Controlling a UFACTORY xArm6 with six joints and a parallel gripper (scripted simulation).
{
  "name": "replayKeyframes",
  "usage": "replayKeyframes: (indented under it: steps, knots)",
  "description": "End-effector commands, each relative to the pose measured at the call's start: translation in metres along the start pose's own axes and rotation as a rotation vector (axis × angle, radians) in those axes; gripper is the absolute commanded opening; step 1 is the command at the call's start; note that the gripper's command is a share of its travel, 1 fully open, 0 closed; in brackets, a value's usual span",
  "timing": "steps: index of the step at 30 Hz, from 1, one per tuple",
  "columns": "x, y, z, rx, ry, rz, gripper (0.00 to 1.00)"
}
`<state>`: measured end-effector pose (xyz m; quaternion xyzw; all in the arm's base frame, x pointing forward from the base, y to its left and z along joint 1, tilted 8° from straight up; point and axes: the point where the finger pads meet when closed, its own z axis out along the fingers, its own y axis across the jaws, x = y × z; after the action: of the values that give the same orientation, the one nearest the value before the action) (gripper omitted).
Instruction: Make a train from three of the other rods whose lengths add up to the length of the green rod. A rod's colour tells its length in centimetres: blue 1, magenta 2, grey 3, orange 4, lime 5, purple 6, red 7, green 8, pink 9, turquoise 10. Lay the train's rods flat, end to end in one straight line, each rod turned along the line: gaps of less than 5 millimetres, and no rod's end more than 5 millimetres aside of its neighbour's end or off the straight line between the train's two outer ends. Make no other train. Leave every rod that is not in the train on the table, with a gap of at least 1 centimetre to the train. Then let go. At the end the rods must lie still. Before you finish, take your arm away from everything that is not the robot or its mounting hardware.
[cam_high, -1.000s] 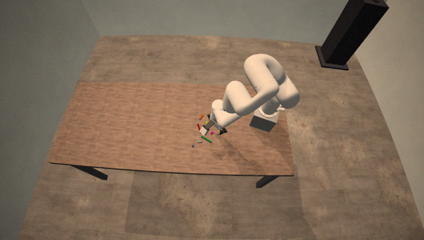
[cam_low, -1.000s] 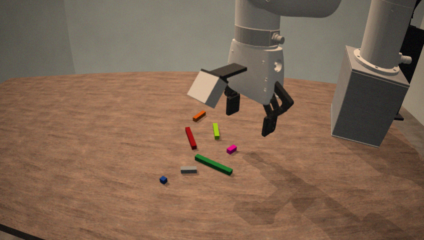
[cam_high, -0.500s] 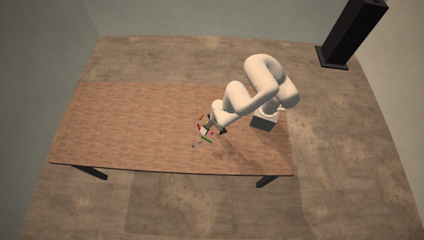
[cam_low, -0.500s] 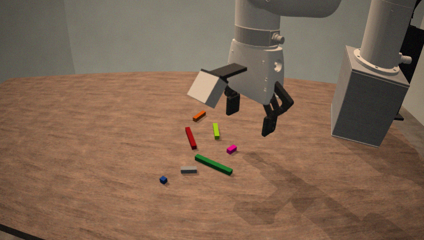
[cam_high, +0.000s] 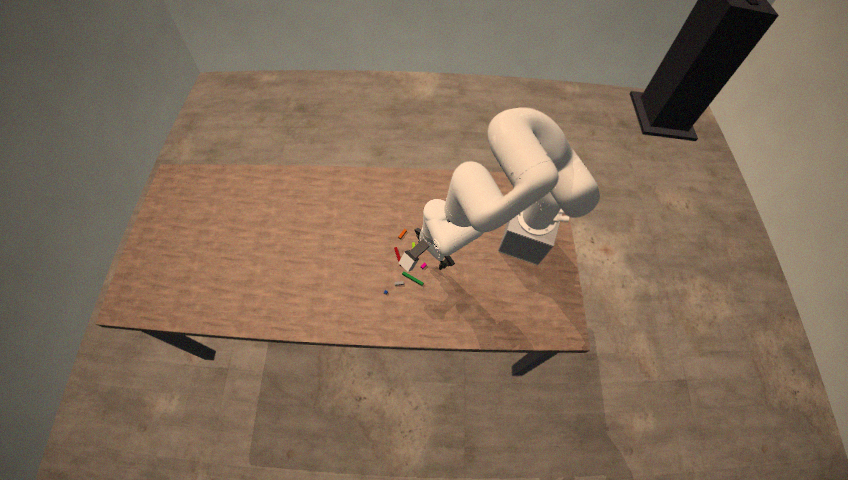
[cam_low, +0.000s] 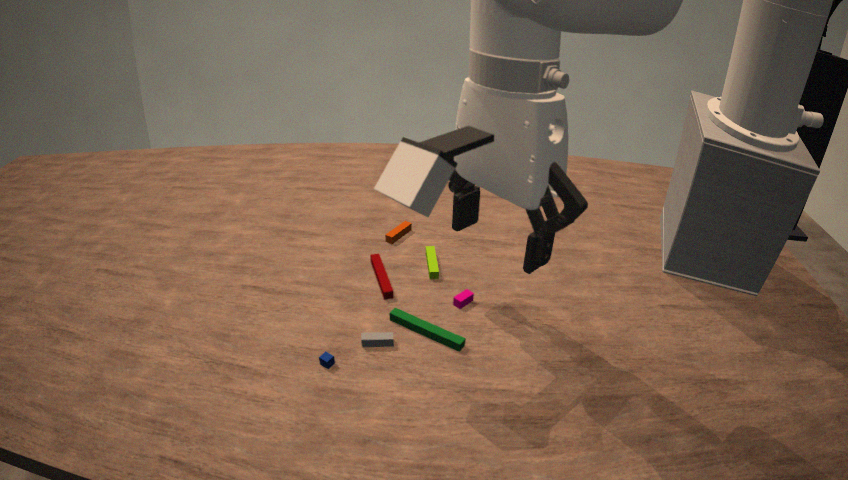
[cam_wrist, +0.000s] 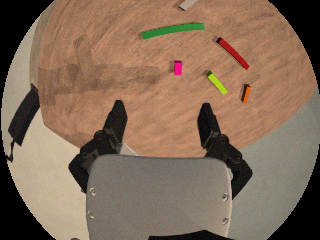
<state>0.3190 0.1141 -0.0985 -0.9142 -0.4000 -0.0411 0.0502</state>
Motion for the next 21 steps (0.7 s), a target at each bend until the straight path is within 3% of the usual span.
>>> replayKeyframes:
  steps: [1, 15, 21]
  knots:
    - [0.001, 0.0, -0.001, -0.001, 0.002, 0.0, 1.0]
    - [0.002, 0.001, 0.0, -0.001, 0.003, 0.0, 1.0]
    - [0.044, 0.017, 0.002, 0.016, 0.022, -0.001, 1.0]
